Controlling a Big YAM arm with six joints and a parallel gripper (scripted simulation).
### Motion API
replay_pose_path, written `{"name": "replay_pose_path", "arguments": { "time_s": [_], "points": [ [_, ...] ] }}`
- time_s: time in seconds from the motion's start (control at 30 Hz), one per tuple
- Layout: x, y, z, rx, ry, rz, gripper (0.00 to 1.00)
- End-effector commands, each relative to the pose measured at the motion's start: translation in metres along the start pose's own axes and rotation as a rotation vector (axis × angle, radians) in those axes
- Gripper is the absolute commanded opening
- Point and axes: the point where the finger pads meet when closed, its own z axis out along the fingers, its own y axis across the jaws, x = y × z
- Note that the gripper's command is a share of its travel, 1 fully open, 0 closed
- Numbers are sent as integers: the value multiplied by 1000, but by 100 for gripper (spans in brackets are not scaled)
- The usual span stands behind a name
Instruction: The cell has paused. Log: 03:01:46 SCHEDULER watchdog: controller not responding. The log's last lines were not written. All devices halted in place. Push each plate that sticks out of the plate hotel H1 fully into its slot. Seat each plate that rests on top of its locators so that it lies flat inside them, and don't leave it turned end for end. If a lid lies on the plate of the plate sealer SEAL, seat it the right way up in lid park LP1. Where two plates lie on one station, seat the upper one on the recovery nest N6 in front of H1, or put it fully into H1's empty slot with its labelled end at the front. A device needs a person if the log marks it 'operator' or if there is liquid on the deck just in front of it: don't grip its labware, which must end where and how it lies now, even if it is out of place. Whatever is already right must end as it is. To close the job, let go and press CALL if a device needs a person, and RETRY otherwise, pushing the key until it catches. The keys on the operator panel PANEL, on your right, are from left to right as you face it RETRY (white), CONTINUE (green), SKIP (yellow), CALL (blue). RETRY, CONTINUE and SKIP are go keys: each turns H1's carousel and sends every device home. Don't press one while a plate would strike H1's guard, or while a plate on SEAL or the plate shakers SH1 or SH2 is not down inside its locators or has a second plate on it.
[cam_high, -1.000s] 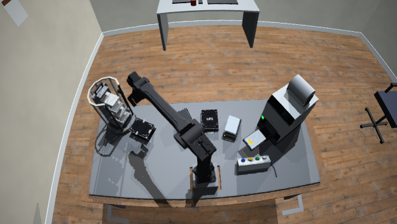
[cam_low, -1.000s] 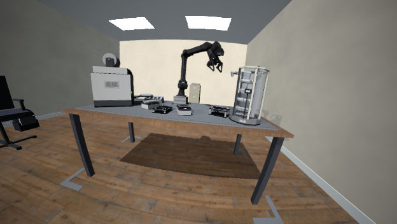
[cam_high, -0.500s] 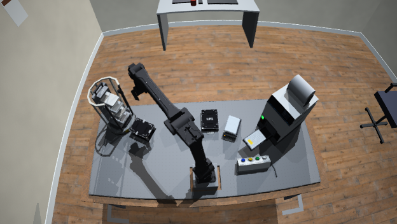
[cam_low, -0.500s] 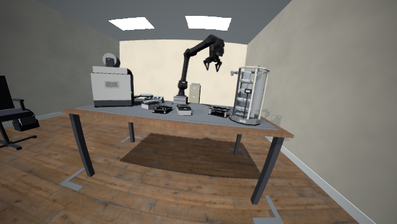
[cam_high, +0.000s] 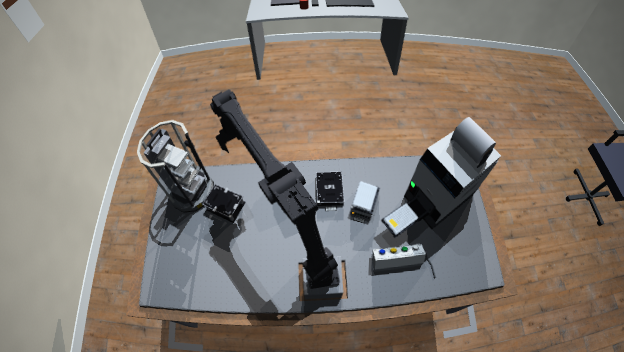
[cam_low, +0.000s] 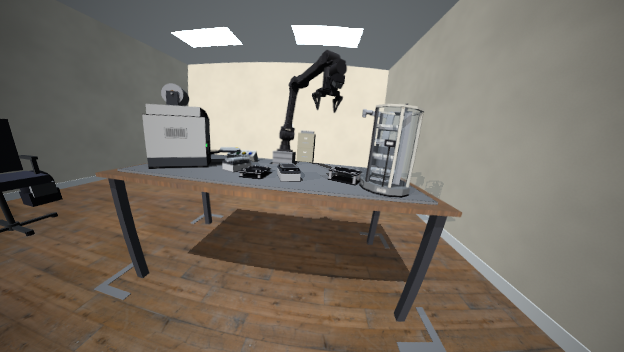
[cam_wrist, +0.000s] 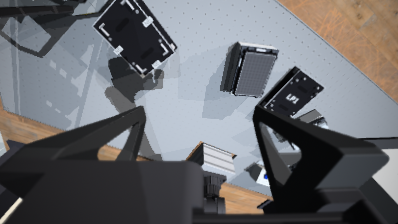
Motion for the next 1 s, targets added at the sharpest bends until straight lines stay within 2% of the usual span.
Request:
{"name": "replay_pose_path", "arguments": {
  "time_s": [0.0, 0.3, 0.43, 0.47, 0.57, 0.77, 0.97],
  "points": [
    [6, -15, -8, 2, 0, -11, 100],
    [7, -45, -9, 2, -5, -11, 100],
    [7, -46, -9, 2, -5, -11, 100],
    [8, -49, -14, 2, -20, 44, 100],
    [8, -59, -14, 2, -36, 143, 100],
    [16, -78, -14, 1, -36, 343, 100],
    [20, -93, -8, 1, -24, 356, 100]
  ]
}}
